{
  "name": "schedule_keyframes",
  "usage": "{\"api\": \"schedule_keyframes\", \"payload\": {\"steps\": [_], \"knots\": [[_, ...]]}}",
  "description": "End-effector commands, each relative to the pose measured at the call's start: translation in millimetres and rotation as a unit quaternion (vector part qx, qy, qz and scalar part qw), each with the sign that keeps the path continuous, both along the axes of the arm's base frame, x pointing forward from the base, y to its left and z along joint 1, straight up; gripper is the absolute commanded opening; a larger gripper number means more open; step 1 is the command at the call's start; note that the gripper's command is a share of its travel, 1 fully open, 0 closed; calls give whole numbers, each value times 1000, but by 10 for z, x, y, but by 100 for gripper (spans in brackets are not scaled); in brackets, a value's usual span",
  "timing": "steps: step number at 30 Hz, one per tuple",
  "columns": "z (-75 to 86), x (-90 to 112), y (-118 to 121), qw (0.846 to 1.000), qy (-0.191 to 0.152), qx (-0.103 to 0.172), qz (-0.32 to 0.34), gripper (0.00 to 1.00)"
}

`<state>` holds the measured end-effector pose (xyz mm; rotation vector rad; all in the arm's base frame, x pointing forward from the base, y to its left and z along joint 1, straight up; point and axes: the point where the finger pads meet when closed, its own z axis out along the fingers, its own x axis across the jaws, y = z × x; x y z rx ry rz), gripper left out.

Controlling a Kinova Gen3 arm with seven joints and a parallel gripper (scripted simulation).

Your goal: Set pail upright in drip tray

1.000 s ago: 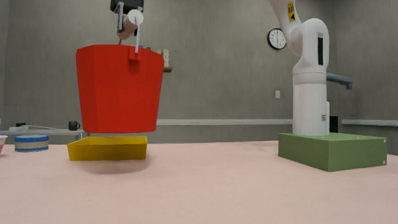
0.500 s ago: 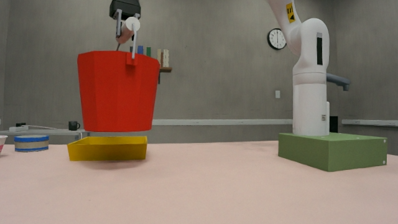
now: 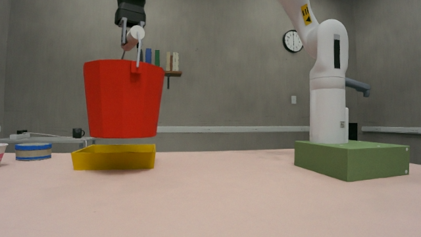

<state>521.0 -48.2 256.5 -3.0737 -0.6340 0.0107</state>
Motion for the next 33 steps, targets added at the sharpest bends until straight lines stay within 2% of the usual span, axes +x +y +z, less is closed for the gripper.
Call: {"api": "schedule_keyframes", "payload": {"steps": [1,23,33], "knots": [[11,33,-102,1000,-1,0,0,0],[9,201,-719,1000,-1,0,0,0],[9,250,-898,1000,-1,0,0,0]]}}
